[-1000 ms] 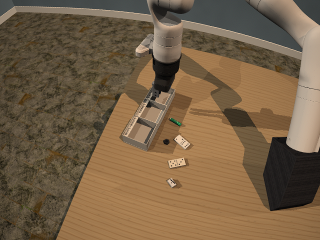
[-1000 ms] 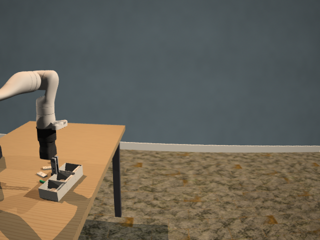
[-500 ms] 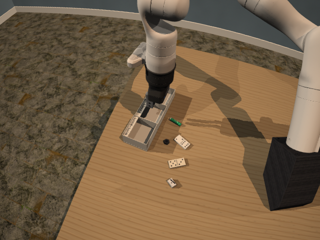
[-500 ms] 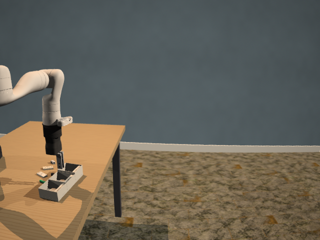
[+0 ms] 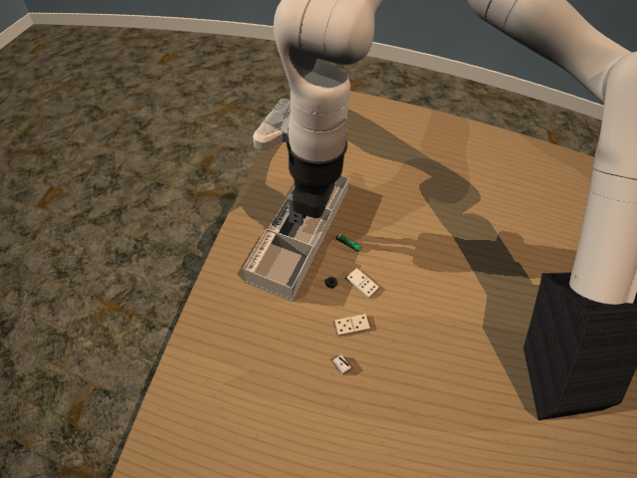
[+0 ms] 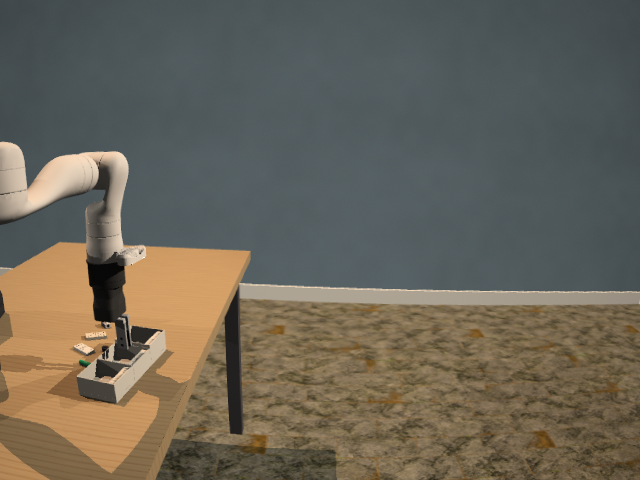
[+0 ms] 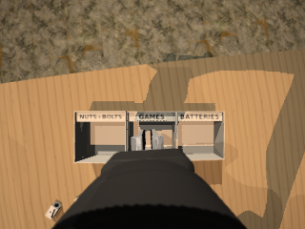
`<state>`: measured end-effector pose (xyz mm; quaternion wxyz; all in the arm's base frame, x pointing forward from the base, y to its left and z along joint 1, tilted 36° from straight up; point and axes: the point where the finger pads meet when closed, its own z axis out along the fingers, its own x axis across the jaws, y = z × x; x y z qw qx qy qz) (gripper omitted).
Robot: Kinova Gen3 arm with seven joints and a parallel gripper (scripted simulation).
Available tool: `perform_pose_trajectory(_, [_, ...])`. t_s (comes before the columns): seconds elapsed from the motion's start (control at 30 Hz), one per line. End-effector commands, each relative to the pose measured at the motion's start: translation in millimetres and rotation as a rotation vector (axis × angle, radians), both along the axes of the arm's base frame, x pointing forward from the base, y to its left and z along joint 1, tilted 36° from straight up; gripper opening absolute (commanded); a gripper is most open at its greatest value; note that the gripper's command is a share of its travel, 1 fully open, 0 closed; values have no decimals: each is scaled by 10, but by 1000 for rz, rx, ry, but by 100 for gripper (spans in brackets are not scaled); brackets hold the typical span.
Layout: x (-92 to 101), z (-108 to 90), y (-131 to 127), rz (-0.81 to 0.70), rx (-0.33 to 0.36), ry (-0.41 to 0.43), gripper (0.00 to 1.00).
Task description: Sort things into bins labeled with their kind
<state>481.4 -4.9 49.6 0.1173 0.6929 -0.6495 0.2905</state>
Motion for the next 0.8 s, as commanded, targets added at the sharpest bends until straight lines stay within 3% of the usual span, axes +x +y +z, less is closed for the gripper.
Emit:
perform_pose_trajectory(0.0, [-4, -79, -47, -3, 0, 7, 31])
perform_pose_trajectory(0.37, [55, -272, -177, -3, 0, 7, 31])
perform_pose_trajectory(0.77, [57, -277, -181, -3, 0, 7, 31])
